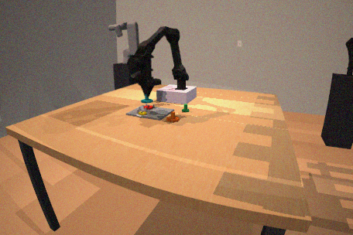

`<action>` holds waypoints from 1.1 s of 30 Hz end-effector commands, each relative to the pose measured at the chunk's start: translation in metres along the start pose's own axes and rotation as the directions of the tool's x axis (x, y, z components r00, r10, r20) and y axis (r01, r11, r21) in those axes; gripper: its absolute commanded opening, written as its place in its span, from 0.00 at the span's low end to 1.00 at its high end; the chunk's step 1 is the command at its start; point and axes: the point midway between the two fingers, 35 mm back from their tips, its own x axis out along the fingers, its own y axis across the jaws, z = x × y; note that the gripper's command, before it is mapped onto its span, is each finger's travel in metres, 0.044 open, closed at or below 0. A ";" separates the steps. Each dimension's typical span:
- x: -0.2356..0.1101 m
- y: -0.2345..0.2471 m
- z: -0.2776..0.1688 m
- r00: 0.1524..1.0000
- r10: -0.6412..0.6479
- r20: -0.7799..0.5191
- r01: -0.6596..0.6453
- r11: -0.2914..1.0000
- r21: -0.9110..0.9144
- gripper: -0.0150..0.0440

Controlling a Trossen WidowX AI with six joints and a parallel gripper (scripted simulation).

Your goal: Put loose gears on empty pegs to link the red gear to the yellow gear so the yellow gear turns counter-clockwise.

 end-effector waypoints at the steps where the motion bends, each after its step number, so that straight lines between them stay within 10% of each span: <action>1: 0.005 -0.009 0.000 1.000 0.001 -0.005 -0.001 1.000 -0.002 0.25; 33: 0.009 -0.014 0.002 1.000 0.001 -0.004 -0.001 0.999 -0.054 0.25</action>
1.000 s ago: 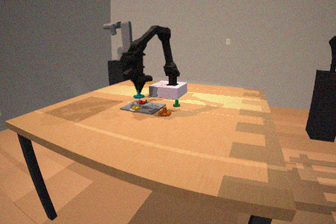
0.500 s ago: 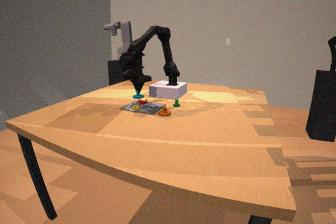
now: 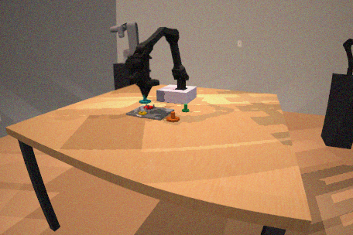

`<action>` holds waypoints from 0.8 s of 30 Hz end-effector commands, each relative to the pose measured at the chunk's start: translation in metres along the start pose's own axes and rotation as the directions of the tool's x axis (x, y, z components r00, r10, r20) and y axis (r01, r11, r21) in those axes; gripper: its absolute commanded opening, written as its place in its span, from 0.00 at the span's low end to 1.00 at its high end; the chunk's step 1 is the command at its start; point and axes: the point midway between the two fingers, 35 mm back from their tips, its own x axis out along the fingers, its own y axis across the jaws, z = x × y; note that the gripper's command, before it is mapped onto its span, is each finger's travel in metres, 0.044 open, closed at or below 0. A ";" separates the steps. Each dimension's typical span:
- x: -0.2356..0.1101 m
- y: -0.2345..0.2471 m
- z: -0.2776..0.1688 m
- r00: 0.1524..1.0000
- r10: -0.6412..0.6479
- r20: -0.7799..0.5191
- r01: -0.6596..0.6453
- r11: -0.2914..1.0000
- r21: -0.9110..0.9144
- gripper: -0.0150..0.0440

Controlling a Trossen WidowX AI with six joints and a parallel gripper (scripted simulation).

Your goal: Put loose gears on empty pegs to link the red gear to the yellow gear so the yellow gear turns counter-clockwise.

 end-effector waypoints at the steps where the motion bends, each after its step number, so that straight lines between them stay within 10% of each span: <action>1: 0.005 0.000 -0.001 1.000 0.001 -0.004 -0.002 0.999 -0.041 0.25; 24: 0.040 0.000 -0.001 1.000 0.001 -0.004 -0.001 0.998 0.058 0.25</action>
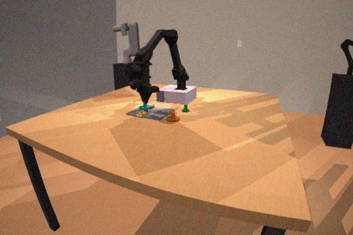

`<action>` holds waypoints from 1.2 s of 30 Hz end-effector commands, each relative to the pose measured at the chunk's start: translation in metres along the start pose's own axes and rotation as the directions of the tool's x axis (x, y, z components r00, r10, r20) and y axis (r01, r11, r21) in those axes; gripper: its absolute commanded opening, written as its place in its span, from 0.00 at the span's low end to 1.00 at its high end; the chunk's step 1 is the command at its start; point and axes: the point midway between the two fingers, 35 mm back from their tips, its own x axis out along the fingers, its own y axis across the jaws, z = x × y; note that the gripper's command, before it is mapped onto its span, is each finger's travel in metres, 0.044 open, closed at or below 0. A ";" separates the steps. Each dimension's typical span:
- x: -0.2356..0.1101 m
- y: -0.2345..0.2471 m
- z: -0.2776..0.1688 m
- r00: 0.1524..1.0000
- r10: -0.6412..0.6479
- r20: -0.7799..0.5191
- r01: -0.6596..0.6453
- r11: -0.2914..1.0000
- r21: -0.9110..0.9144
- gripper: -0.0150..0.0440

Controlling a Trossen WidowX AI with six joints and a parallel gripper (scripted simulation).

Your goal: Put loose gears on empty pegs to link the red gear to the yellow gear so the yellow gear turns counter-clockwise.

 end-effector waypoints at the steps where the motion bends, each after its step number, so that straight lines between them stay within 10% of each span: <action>1: 0.008 0.000 -0.003 1.000 0.001 -0.009 0.000 0.998 0.061 0.25; 36: 0.016 0.000 -0.002 1.000 0.001 -0.009 -0.002 0.992 -0.125 0.25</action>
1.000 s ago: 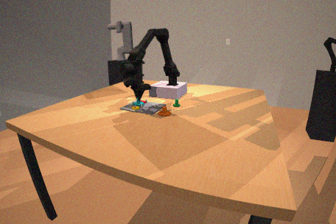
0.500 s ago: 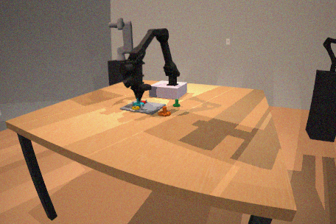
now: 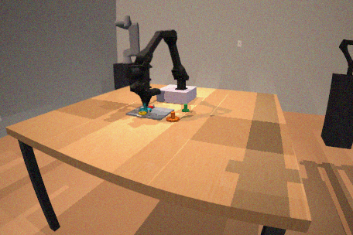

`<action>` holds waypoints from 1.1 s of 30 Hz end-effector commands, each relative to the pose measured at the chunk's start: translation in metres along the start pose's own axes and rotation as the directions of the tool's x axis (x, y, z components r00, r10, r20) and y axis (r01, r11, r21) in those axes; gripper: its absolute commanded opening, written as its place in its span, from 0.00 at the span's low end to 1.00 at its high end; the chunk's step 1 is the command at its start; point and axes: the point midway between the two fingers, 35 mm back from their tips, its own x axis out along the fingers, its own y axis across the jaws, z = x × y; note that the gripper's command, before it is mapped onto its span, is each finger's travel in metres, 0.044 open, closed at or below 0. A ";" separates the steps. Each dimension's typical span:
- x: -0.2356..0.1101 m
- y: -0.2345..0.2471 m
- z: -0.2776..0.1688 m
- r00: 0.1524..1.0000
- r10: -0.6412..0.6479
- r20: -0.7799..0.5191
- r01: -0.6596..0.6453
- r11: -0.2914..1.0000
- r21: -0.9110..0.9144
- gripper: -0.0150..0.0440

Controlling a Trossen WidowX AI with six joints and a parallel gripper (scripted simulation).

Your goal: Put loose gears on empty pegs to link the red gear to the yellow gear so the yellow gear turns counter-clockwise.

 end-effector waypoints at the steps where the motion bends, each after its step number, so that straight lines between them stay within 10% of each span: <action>1: 0.001 0.000 0.001 1.000 0.000 0.000 0.000 1.000 0.015 0.25; 9: -0.001 0.000 0.000 1.000 0.000 0.000 0.000 0.995 0.102 0.49; 21: -0.048 0.000 0.000 1.000 0.000 0.000 0.000 0.990 0.144 0.49; 33: -0.090 0.000 -0.004 1.000 0.000 0.000 0.000 0.990 0.138 1.00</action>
